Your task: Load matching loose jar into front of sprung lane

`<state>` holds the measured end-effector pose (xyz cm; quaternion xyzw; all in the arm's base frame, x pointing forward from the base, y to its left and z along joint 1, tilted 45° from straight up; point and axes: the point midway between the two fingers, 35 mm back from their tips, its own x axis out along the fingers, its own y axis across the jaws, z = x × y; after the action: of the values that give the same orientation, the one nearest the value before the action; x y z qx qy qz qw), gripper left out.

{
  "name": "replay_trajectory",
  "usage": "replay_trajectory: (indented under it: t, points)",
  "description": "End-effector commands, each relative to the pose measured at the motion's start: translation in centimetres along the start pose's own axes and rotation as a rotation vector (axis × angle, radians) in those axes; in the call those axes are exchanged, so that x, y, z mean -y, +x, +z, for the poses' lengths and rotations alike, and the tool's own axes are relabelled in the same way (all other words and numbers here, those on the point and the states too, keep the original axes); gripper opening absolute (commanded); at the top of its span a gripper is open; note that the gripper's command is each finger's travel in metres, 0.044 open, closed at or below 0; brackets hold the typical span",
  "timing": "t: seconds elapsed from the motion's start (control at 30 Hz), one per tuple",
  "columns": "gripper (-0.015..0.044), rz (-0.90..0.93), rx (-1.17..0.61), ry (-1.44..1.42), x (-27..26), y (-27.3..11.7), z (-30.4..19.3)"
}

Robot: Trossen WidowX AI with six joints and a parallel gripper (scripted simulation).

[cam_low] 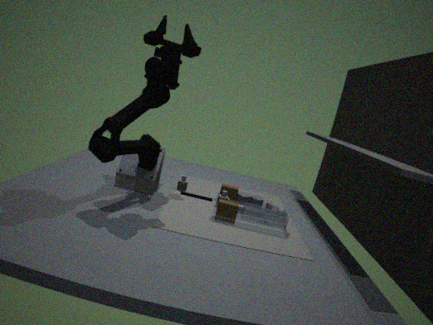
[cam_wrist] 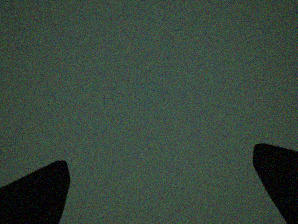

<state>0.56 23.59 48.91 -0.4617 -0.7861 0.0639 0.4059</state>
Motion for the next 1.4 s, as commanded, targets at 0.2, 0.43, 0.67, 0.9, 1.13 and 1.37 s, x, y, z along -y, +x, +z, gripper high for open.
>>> replay_trajectory:
  t: [0.2, 0.43, 0.67, 0.9, 1.13, 1.37]
  points:
    - [0.044, 0.21, 0.023, 0.261, -6.8, 0.3, 1.8]
    - [0.044, 0.524, -0.035, 0.675, -15.7, -1.1, 4.9]
    - [0.044, 0.946, -0.283, 1.185, -25.4, -5.9, 9.8]
    - [0.044, 1.305, -0.667, 1.512, -31.4, -12.6, 14.5]
    - [0.044, 1.598, -1.208, 1.64, -34.7, -20.5, 18.3]
    - [0.044, 1.768, -1.878, 1.503, -35.3, -29.1, 21.0]
